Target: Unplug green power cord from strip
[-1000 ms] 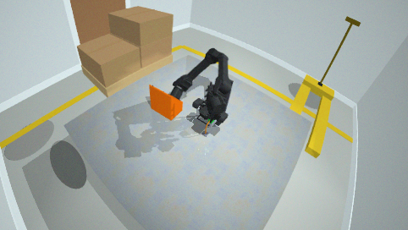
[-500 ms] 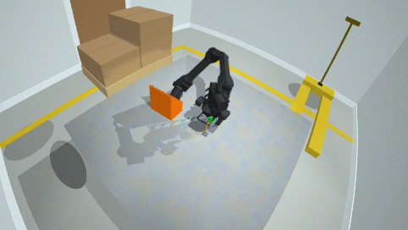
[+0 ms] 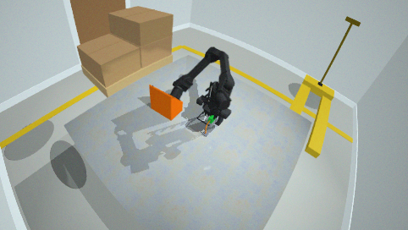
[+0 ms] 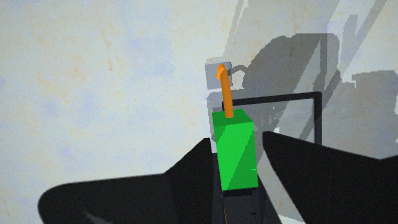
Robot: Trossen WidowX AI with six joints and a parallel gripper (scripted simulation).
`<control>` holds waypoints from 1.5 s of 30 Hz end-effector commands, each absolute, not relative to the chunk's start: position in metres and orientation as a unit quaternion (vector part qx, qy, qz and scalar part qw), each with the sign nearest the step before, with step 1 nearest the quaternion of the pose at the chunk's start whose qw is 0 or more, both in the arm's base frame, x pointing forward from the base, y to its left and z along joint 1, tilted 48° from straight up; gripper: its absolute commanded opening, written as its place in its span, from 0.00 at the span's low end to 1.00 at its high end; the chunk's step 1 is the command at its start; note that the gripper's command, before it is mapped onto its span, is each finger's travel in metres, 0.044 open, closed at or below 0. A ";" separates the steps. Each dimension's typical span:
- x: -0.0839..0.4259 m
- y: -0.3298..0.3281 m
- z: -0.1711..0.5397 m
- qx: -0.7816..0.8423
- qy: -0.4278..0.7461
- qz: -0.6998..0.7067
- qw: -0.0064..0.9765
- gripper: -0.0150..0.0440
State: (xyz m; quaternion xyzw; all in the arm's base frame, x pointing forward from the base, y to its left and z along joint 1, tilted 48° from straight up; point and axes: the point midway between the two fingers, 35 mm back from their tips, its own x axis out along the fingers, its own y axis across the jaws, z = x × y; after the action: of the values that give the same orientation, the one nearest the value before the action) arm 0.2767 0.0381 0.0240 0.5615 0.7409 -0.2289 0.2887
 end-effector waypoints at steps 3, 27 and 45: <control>0.274 0.044 0.019 0.563 0.741 -0.229 0.286 0.53; 0.278 0.035 0.012 0.561 0.741 -0.229 0.289 0.25; 0.285 0.014 -0.008 0.562 0.740 -0.230 0.289 0.25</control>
State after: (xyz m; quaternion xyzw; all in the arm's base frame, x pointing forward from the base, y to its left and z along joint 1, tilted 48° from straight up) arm 0.2797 0.0296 0.0015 0.5638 0.7479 -0.2204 0.2724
